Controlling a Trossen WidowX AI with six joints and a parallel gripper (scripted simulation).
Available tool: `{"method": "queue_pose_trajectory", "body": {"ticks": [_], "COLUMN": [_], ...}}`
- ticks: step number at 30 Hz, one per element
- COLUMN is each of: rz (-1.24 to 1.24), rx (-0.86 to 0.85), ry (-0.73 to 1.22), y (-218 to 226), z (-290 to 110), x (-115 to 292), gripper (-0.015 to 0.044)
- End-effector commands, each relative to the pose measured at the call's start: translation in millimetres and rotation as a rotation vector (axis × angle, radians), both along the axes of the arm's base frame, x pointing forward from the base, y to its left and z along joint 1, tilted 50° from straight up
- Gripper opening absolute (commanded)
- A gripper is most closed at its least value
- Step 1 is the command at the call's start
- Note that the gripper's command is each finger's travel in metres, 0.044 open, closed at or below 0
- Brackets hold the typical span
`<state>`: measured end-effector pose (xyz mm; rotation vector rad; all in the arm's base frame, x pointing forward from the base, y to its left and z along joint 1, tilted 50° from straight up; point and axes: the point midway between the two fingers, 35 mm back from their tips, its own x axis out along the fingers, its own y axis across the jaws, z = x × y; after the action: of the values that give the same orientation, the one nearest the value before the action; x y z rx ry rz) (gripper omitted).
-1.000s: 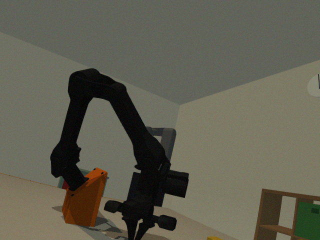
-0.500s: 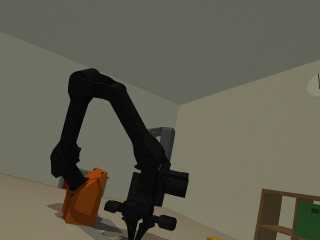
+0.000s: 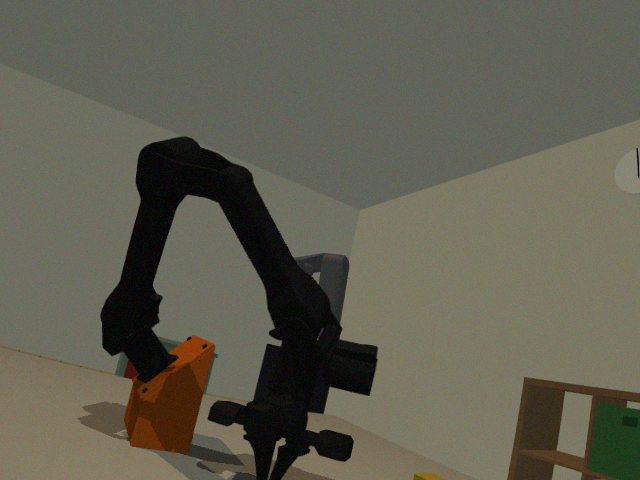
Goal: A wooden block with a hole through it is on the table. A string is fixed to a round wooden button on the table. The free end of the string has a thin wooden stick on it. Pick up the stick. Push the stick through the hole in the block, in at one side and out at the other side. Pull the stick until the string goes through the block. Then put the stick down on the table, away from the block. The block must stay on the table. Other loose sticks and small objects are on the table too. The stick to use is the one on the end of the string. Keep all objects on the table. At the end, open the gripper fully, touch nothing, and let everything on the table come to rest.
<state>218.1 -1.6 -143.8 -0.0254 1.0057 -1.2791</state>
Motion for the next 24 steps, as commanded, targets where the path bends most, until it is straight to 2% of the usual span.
{"method": "queue_pose_trajectory", "body": {"ticks": [1,20,24], "rz": [-0.011,-0.011,0.0], "rx": [0.008,0.008,0.0], "ry": [-0.004,-0.004,0.0], "y": [0.2,0.2,0.0], "z": [-2.7,-2.7,0.0], "x": [-0.8,-0.8,0.0], "gripper": [0.0,0.0,0.0105]}}
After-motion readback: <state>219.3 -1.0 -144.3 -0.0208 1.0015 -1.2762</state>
